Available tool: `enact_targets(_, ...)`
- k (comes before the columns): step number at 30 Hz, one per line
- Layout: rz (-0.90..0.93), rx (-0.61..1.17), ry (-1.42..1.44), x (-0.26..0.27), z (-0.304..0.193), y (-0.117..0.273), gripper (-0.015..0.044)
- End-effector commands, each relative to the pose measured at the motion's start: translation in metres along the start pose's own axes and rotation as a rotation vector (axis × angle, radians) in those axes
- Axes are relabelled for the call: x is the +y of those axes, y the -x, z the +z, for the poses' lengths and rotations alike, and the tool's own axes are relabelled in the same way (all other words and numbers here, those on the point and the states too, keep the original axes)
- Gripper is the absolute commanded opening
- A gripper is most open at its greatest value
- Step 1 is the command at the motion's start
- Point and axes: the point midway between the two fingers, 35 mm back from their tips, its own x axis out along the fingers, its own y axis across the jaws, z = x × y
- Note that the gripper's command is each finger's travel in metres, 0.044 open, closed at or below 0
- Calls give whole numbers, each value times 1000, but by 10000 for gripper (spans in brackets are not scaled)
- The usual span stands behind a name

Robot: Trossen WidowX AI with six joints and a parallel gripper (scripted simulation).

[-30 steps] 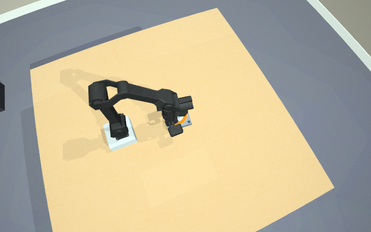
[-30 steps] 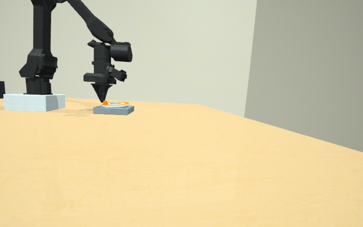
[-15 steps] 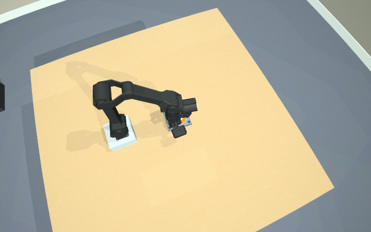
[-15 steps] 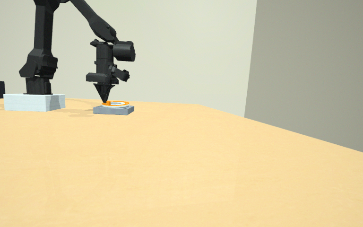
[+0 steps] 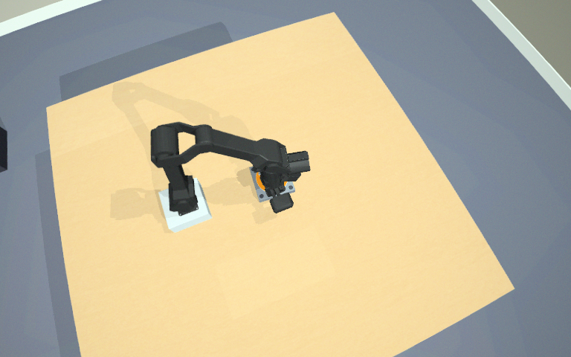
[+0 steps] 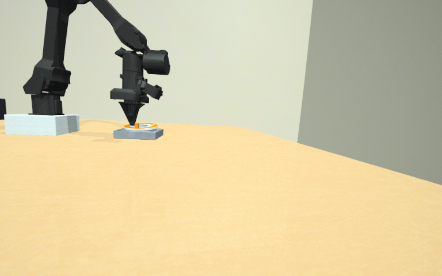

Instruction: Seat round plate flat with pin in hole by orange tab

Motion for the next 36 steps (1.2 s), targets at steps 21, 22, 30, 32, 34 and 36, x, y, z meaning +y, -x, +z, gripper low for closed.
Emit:
enact_targets(21,2,-10,6,2,31,2,0)
enact_targets(22,3,-10,6,2,32,2,0)
enact_targets(30,3,-11,6,8,43,3,0)
enact_targets(32,3,-11,6,10,45,4,0)
enact_targets(34,3,-11,6,12,48,5,0)
enact_targets(36,4,-11,6,15,50,5,0)
